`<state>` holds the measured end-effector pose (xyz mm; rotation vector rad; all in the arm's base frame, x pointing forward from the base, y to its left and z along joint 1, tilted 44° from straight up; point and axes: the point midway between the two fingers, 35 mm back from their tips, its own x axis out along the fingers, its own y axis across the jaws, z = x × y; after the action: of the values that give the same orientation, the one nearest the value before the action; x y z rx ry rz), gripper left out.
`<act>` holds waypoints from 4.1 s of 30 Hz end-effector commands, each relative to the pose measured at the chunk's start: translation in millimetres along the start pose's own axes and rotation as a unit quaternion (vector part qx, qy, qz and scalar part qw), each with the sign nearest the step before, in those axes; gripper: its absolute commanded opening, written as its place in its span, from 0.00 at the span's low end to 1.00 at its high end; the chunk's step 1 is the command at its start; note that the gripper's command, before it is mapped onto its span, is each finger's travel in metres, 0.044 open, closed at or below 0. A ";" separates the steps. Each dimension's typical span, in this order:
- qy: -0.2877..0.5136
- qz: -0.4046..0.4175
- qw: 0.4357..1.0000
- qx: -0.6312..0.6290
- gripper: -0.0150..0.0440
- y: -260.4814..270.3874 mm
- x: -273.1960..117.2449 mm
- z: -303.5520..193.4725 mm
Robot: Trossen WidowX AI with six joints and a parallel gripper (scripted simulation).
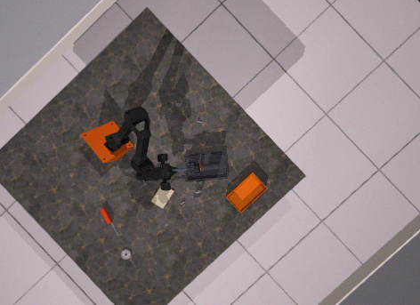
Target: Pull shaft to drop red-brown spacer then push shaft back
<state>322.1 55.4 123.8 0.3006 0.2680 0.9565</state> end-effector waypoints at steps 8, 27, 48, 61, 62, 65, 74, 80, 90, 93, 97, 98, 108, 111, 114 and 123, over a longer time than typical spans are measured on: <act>0.000 0.001 1.000 -0.001 0.25 -0.1 2.8 3.8; -0.001 0.001 1.000 -0.001 0.25 -0.3 7.2 8.7; -0.001 0.001 1.000 -0.002 0.25 0.0 12.6 13.7; -0.001 0.001 1.000 -0.002 0.25 0.3 15.0 15.7; -0.001 0.001 1.000 -0.002 0.25 0.3 15.0 15.7; 0.000 0.001 1.000 0.004 0.25 0.2 10.7 11.1; -0.001 0.001 1.000 -0.002 0.25 0.2 13.8 14.6; -0.001 0.001 1.000 -0.002 0.25 0.2 13.3 14.1; -0.001 0.001 1.000 -0.002 0.25 0.2 12.5 13.3; -0.001 0.001 1.000 -0.002 0.25 0.2 12.3 13.0; -0.001 0.001 1.000 -0.002 0.25 0.3 11.9 12.7; -0.001 0.001 1.000 -0.002 0.25 0.3 11.9 12.6; -0.001 0.001 1.000 -0.002 0.25 0.3 11.1 11.8; -0.001 0.001 1.000 -0.002 0.25 0.3 10.8 11.5; -0.001 0.001 1.000 -0.002 0.25 0.3 10.6 11.3; -0.001 0.001 1.000 -0.002 0.25 0.3 11.3 12.0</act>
<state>331.2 62.3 132.4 0.3087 0.2725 0.9578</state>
